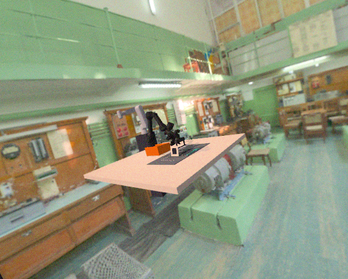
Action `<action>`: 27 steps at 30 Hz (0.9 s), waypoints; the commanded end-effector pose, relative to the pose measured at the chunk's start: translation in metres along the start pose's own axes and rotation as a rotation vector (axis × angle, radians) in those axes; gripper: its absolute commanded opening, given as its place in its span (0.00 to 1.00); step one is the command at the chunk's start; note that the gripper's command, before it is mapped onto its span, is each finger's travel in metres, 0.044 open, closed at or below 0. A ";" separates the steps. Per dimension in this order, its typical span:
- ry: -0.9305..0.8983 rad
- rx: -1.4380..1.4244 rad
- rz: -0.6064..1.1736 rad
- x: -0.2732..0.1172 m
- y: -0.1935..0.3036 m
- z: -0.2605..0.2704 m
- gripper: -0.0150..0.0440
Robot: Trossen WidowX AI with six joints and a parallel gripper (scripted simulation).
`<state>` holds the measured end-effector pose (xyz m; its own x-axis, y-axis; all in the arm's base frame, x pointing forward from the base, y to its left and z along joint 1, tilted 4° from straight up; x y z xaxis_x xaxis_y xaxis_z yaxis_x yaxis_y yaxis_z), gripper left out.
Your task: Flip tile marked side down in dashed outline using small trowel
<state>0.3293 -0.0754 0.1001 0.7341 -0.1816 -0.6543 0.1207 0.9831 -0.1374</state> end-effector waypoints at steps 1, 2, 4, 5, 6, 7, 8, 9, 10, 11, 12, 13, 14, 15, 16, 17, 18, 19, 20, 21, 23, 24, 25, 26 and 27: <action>-0.014 0.000 0.000 0.000 -0.010 -0.002 0.25; -0.014 -0.001 0.000 0.000 -0.012 -0.003 0.25; -0.014 -0.001 0.000 0.000 -0.012 -0.003 0.25; -0.014 -0.001 0.000 0.000 -0.012 -0.003 0.25; -0.014 -0.001 0.000 0.000 -0.012 -0.003 0.25; -0.014 -0.001 0.000 0.000 -0.012 -0.003 0.25; -0.014 -0.001 0.000 0.000 -0.012 -0.003 0.25; -0.014 -0.001 0.000 0.000 -0.012 -0.003 0.25; -0.014 -0.001 0.000 0.000 -0.012 -0.003 0.25; -0.014 -0.001 0.000 0.001 -0.013 -0.004 0.25; -0.014 -0.001 0.000 0.001 -0.014 -0.005 0.25; -0.014 -0.001 0.000 0.002 -0.016 -0.006 0.25; -0.014 -0.001 -0.001 0.002 -0.018 -0.007 0.25; -0.014 -0.001 -0.001 0.003 -0.020 -0.009 0.25; -0.014 -0.001 -0.001 0.004 -0.021 -0.010 0.25; -0.013 -0.001 -0.001 0.005 -0.023 -0.012 0.25; -0.013 -0.001 -0.001 0.006 -0.025 -0.013 0.25; -0.013 -0.002 -0.001 0.007 -0.026 -0.015 0.25; -0.013 -0.002 -0.001 0.008 -0.028 -0.017 0.25; -0.013 -0.002 -0.001 0.009 -0.029 -0.018 0.25; -0.013 -0.002 -0.001 0.011 -0.032 -0.022 0.25; -0.013 -0.002 -0.001 0.012 -0.033 -0.024 0.25; -0.013 -0.002 -0.001 0.014 -0.034 -0.025 0.25; -0.013 -0.002 -0.002 0.015 -0.035 -0.027 0.25; -0.013 -0.002 -0.002 0.016 -0.036 -0.029 0.25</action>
<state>0.3191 -0.1099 0.0800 0.7402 -0.1885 -0.6454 0.1256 0.9818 -0.1427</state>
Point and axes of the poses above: the point midway between the two fingers, 35 mm back from their tips, its own x axis out along the fingers, its own z axis across the jaws, y = z × x, the point moved 10 cm from there along -x, back along the fingers, and after that the axes turned 15 degrees about -x, right-handed, at the moved point
